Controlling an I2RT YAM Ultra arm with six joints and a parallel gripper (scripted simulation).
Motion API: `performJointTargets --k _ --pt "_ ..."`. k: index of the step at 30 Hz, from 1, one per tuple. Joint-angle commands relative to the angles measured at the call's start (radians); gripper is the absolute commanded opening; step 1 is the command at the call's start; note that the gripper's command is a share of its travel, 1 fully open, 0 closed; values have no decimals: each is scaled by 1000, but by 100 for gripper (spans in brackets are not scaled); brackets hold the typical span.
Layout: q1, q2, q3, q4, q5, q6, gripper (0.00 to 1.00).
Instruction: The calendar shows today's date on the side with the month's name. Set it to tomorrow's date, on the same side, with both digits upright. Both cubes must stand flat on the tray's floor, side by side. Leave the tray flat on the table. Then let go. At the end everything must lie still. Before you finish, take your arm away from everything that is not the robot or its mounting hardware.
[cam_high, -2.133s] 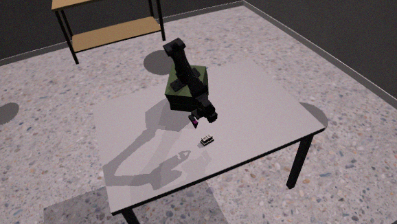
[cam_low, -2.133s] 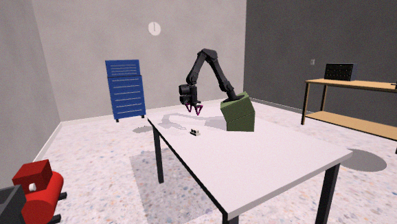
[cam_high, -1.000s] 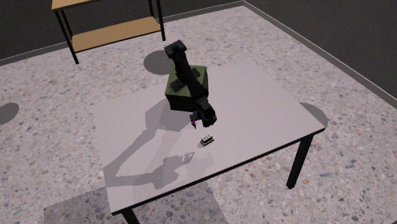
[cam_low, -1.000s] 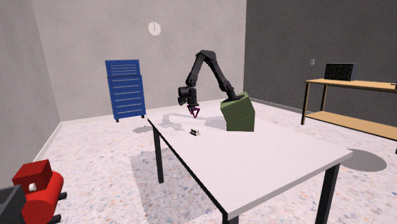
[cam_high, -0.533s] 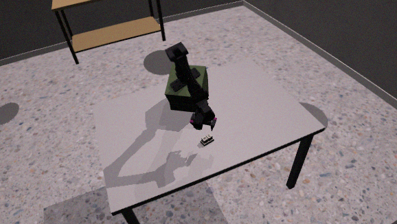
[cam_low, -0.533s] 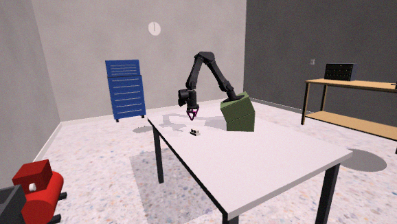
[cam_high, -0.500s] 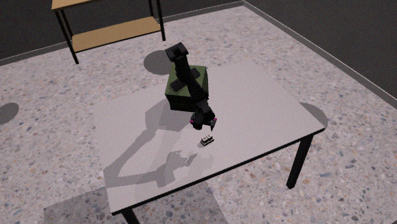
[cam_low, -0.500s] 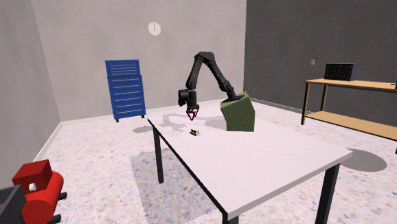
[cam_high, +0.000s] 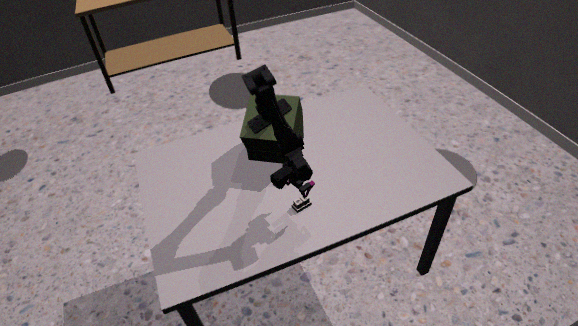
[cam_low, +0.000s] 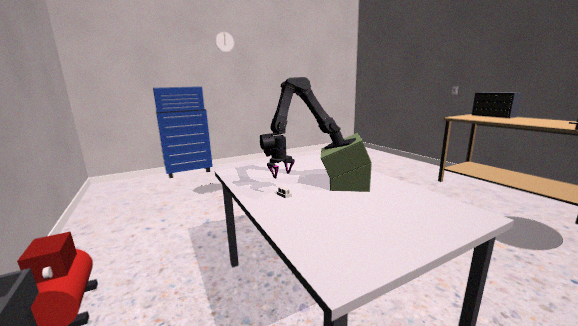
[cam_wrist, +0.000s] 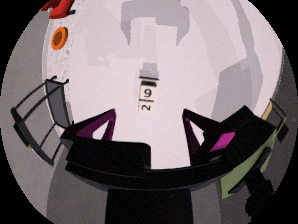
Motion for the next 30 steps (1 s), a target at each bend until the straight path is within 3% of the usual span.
performJointTargets --k 1,5,6,30 --pt "1 -3 1 14 0 116 100" --pt "1 -1 1 16 0 127 100" --pt "1 -1 1 16 0 127 45" --pt "1 -1 1 16 0 127 45"
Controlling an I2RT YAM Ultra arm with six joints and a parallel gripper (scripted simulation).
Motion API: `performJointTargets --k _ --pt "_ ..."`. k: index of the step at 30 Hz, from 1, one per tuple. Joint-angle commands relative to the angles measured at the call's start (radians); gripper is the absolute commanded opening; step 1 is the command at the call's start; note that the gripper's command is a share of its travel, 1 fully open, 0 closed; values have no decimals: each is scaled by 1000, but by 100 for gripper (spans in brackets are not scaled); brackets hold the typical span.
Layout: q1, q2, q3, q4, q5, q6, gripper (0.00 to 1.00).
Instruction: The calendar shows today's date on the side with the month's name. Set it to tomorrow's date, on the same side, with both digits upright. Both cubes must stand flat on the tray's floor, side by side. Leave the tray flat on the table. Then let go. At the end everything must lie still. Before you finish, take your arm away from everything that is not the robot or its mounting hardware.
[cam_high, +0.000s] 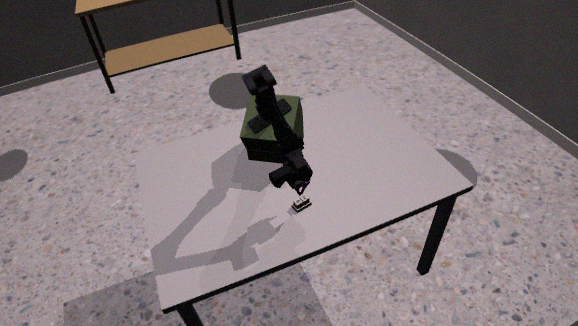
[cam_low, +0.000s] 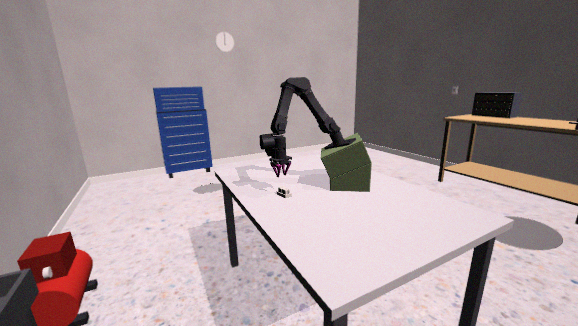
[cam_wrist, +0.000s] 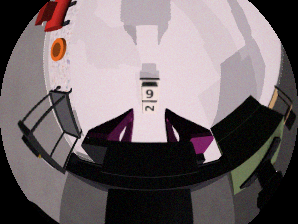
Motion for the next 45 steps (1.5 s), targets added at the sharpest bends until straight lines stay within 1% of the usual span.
performJointTargets --k 1,23,45 --pt "1 -5 1 1 1 1 45" --pt "-2 5 0 13 0 -1 45" --pt "-20 93 -5 109 -6 -18 45"
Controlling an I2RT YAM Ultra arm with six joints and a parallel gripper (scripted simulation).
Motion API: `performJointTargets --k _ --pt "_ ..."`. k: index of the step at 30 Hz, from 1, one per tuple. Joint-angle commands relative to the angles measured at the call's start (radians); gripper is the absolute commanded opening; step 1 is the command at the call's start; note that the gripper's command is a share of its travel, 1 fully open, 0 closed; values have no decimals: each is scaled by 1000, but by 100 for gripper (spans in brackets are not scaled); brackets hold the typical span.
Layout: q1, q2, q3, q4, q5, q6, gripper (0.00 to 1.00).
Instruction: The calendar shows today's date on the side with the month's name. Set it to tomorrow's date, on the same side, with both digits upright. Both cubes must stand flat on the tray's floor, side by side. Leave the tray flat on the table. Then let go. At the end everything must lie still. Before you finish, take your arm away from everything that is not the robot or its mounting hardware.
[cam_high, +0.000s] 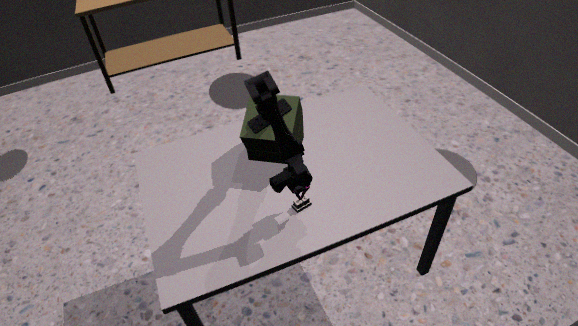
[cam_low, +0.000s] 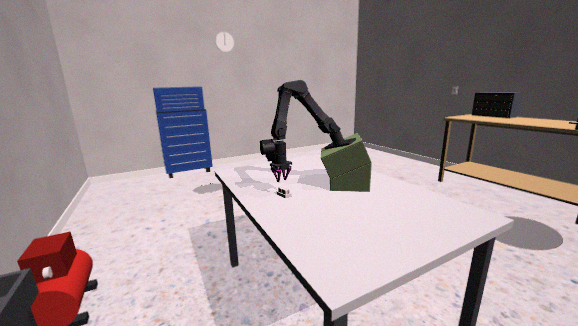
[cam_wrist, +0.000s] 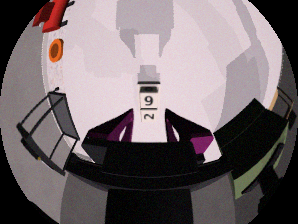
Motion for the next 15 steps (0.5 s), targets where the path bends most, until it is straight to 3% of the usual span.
performJointTargets --k 1,15 --pt "0 11 1 22 0 -5 45" --pt "-10 63 4 73 -3 -15 45"
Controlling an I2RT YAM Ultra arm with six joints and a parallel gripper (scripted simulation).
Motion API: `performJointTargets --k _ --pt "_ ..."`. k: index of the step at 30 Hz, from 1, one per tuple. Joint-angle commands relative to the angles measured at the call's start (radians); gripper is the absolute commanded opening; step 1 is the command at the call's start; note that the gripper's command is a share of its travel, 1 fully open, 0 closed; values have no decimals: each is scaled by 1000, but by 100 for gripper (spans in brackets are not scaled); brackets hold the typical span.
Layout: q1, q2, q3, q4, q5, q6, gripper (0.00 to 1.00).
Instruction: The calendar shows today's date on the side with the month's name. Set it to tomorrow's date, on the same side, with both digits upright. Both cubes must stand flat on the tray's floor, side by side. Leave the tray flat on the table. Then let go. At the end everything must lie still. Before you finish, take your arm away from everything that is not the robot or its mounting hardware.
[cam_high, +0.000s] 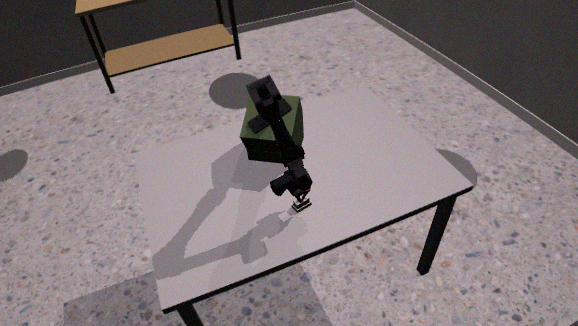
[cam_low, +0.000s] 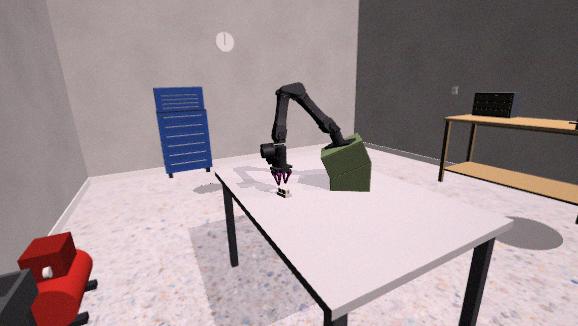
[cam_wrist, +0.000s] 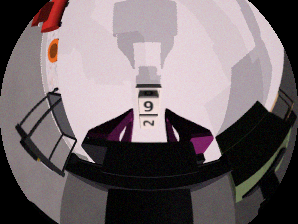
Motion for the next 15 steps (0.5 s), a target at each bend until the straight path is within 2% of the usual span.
performJointTargets --k 1,15 --pt "1 4 4 12 0 -3 45" --pt "-2 19 6 26 -1 -6 45"
